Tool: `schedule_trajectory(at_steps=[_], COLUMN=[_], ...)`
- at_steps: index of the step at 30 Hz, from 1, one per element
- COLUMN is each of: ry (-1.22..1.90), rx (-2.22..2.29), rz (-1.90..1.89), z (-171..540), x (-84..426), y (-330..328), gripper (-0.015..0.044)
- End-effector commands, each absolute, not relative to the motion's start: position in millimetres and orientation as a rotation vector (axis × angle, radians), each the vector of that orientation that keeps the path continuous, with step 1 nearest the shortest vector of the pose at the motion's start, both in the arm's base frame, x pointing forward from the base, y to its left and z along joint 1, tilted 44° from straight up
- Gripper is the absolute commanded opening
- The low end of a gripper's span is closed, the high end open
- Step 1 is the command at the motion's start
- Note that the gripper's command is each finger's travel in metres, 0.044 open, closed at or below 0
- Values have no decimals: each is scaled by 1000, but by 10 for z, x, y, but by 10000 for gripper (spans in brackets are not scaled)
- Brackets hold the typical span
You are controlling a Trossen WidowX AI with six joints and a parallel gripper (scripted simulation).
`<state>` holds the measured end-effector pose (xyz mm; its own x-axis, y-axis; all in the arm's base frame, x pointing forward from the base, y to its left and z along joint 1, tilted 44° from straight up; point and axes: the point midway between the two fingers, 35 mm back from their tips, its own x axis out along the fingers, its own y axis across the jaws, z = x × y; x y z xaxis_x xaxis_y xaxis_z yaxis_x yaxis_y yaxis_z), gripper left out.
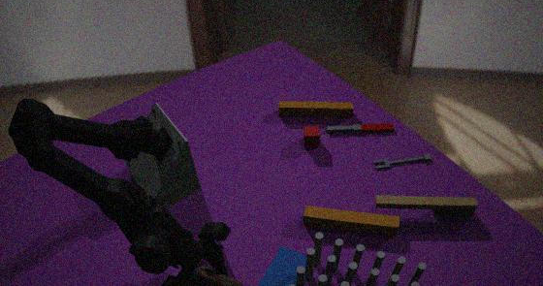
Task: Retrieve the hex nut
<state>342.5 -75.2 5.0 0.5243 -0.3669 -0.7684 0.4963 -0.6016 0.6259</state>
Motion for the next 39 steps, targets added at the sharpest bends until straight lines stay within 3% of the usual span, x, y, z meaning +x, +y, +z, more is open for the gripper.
schedule_trajectory(at_steps=[1, 39], ry=[101, 101], rx=[1871, 1873], rz=[-1187, -1186], z=[76, 3], x=[3488, 3704], y=[-723, -623], gripper=[0, 0])
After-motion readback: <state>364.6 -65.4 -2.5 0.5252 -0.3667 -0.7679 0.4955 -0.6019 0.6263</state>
